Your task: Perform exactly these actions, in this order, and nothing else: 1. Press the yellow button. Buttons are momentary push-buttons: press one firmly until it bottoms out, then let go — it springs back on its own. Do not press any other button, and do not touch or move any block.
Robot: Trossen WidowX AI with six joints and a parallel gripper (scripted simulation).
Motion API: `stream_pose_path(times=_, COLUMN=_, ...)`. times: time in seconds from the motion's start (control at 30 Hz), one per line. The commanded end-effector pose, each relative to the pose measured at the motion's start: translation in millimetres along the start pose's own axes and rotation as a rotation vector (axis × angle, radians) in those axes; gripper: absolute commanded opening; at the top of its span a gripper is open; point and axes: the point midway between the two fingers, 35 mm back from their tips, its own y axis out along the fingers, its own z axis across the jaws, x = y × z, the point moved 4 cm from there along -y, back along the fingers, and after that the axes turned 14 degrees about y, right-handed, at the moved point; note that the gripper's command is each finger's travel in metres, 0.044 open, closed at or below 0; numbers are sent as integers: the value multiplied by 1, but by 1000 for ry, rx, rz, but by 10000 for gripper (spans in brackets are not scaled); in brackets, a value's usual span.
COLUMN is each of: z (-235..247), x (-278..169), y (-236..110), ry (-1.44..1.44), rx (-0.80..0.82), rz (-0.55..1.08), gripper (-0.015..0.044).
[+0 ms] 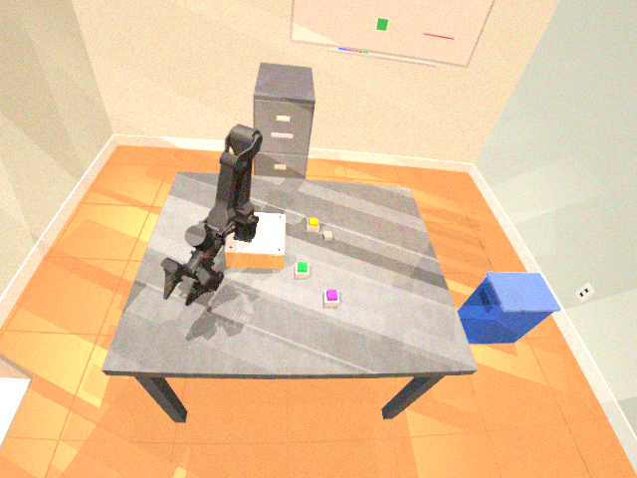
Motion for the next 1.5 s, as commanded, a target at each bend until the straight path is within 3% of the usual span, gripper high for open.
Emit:
stream_pose_path(times=0.0, z=1, x=2, y=0, ry=1, rx=6, rz=-5, gripper=400)
stream_pose_path(times=0.2, z=42, x=65, y=-2, ry=33, rx=218, rz=-130, gripper=400)
stream_pose_path(times=0.37, z=87, x=118, y=-24, ry=38, rx=424, rz=-204, gripper=400)
stream_pose_path(times=0.77, z=197, x=193, y=-139, ry=-59, rx=872, rz=-219, gripper=400)
stream_pose_path(times=1.1, z=261, x=181, y=-271, ry=-245, rx=1115, rz=-110, gripper=400)
stream_pose_path(times=1.47, z=276, x=98, y=-411, ry=-518, rx=1188, rz=40, gripper=400)
